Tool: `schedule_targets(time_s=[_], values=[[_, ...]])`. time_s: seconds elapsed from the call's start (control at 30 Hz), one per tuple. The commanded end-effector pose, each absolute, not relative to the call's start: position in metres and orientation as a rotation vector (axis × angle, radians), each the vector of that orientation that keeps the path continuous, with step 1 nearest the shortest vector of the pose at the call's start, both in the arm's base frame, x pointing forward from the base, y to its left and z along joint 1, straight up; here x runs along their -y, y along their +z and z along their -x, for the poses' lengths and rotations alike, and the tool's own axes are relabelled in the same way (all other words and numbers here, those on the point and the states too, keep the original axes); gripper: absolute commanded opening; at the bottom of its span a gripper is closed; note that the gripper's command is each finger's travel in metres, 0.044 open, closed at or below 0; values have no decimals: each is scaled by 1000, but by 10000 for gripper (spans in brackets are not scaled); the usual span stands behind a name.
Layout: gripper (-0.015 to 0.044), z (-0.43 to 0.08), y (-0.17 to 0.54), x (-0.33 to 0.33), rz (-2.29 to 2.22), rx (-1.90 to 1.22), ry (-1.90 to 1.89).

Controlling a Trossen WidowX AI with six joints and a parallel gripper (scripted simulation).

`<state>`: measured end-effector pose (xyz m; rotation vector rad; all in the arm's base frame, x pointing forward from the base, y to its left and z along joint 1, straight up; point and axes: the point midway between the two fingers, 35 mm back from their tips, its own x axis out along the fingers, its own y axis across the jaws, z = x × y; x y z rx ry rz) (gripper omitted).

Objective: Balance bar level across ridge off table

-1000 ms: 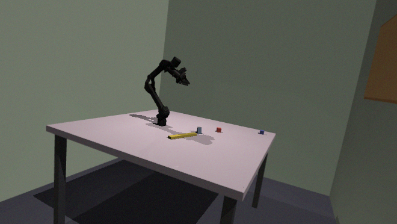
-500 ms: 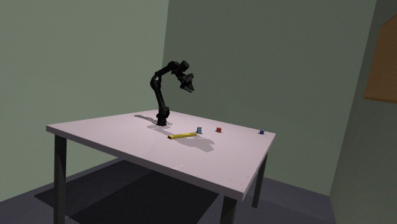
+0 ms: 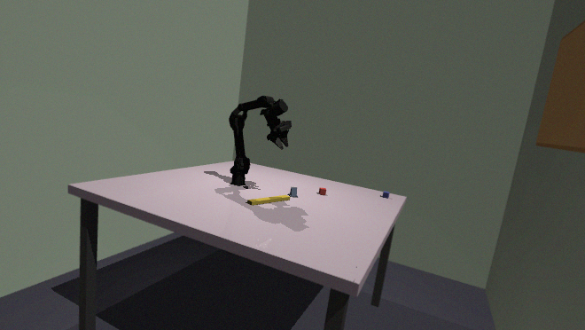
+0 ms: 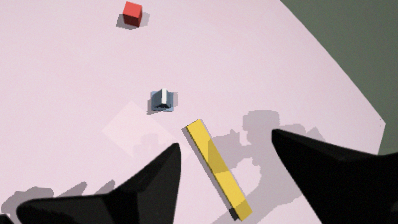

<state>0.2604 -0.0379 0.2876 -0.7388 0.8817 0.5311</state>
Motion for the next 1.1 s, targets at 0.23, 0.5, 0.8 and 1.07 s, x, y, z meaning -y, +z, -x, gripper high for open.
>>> schedule_targets(time_s=[0.23, 0.5, 0.8, 1.07], values=[[315, -282, 244, 81, 835, -1032, 590], [315, -290, 210, 112, 892, -1134, 660], [315, -292, 170, 146, 940, -1239, 767], [315, -286, 132, 174, 968, -1319, 884]])
